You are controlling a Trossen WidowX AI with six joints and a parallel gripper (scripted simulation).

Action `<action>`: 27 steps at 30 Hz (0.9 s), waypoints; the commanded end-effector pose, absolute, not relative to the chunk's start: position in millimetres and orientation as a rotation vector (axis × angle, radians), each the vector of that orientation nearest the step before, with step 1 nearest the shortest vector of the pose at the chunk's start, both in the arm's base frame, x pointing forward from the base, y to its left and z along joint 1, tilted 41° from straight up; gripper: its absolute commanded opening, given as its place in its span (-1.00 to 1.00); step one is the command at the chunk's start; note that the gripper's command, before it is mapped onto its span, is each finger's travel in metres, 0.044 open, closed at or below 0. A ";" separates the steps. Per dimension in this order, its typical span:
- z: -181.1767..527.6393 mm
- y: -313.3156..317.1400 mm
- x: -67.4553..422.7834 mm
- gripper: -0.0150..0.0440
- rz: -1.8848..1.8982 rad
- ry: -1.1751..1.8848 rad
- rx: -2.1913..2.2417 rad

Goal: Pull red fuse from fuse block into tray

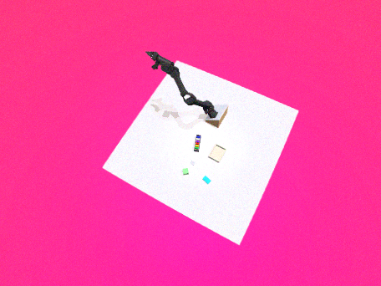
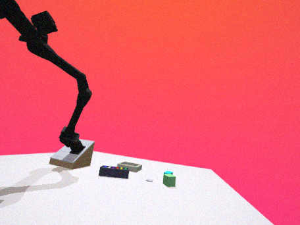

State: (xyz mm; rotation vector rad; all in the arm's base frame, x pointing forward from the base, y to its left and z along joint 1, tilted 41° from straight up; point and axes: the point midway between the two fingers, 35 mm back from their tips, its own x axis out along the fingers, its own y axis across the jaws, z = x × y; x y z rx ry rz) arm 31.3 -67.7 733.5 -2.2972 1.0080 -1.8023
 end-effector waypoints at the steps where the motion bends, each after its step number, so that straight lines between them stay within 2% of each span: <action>1: 733.3 -68.5 29.7 0.78 -1.806 0.995 -2.287; 12: 701.2 -154.7 -45.1 -0.20 -1.826 0.359 -1.604; 19: 653.5 -238.8 -49.3 -0.24 -1.694 0.115 -1.129; 27: 590.8 -309.2 -11.5 -0.24 -1.543 0.040 -0.743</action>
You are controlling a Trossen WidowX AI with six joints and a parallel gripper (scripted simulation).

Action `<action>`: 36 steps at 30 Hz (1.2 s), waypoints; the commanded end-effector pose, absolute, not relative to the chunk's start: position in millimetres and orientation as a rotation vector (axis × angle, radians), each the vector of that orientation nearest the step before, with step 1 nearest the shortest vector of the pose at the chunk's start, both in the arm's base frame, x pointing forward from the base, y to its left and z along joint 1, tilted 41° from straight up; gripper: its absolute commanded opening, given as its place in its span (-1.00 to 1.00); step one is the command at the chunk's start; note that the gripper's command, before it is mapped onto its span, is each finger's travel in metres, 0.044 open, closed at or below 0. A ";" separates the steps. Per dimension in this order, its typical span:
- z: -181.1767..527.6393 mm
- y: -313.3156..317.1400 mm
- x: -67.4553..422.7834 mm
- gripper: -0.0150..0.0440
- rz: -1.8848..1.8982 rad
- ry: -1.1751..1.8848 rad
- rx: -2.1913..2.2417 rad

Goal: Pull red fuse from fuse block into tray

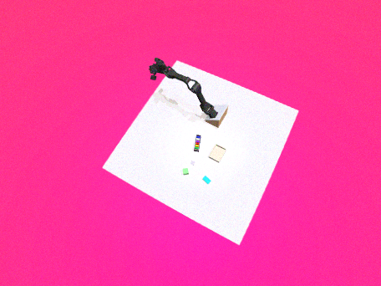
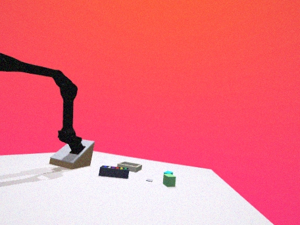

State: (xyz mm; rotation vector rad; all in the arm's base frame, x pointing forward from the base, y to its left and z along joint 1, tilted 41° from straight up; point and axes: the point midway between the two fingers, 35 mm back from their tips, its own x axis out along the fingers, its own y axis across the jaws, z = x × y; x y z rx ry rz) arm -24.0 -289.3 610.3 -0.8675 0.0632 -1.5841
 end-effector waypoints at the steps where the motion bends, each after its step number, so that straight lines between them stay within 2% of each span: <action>1: 582.9 -316.8 -5.8 -0.24 -1.525 0.029 -0.691; 10: 483.3 -377.9 80.7 -0.24 -1.330 0.017 -0.164; 18: 379.9 -382.7 183.3 -0.24 -1.175 0.125 0.262; 26: 274.1 -332.8 271.6 -0.24 -1.100 0.339 0.567; 36: 157.4 -217.1 334.5 -0.24 -1.092 0.668 0.718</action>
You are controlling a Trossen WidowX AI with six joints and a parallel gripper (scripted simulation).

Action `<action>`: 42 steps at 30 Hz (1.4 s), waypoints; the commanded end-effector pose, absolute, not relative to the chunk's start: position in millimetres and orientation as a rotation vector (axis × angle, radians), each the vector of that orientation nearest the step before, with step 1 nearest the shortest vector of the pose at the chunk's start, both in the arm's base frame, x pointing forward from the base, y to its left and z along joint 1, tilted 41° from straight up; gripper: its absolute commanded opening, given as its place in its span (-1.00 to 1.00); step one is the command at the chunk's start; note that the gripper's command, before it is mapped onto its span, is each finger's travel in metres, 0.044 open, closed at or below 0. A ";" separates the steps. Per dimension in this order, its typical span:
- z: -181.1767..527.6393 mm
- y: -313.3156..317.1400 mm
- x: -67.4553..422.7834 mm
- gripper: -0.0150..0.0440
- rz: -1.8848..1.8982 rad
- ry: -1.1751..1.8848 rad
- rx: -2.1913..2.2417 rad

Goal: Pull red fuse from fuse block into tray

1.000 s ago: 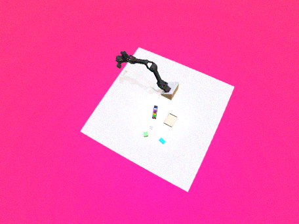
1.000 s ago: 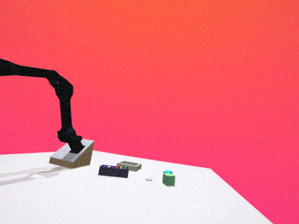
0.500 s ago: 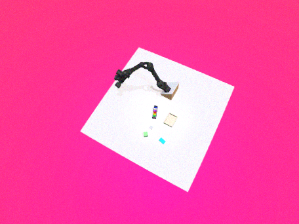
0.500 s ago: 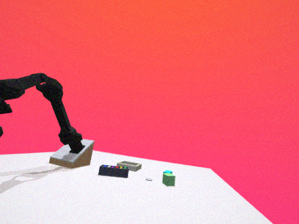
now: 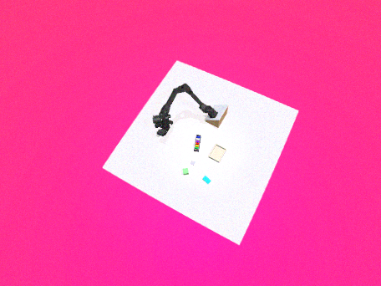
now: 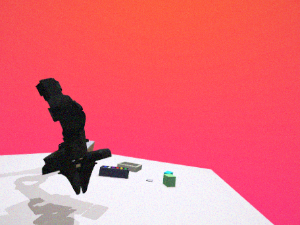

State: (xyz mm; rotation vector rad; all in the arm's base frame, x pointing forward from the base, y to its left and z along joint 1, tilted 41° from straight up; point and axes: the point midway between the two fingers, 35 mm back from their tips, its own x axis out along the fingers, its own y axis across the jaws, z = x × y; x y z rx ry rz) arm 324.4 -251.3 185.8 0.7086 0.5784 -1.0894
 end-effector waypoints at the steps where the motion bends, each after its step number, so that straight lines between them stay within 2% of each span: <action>1: 146.6 -202.6 337.6 -0.24 -1.092 0.703 0.716; 9: 84.3 -111.4 337.5 -0.24 -1.146 0.884 0.665; 18: 24.2 -4.2 288.4 -0.24 -1.303 0.911 0.427; 42: 11.3 -10.8 285.1 -0.24 -1.310 0.899 0.403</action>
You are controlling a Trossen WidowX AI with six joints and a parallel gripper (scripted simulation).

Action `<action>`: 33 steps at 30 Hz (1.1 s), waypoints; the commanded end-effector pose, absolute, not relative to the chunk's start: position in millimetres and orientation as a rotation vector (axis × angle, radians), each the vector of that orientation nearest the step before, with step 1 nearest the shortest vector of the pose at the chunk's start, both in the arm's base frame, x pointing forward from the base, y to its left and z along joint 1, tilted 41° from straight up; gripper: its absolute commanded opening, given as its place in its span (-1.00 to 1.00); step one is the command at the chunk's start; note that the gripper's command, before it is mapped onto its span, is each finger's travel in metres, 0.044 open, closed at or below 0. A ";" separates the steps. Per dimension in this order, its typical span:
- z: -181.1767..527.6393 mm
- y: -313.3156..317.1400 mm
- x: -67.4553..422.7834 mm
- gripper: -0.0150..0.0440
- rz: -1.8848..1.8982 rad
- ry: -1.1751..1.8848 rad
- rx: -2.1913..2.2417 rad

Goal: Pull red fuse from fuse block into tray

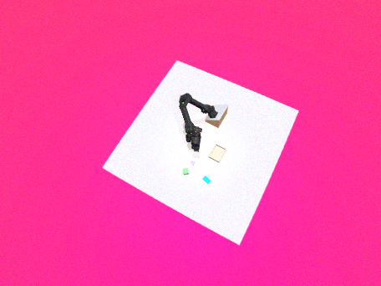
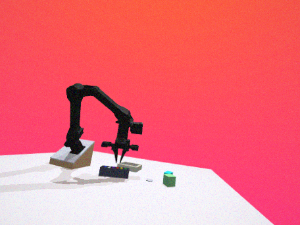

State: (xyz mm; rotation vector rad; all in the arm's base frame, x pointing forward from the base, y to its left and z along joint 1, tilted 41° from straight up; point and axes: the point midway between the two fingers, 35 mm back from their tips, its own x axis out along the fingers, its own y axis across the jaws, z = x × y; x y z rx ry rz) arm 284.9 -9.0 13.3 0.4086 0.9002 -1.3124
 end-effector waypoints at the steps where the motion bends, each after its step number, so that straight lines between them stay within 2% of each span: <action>1: 10.6 -11.5 285.1 -0.24 -1.310 0.899 0.403; 33: -7.3 -27.6 284.7 -0.24 -1.310 0.898 0.402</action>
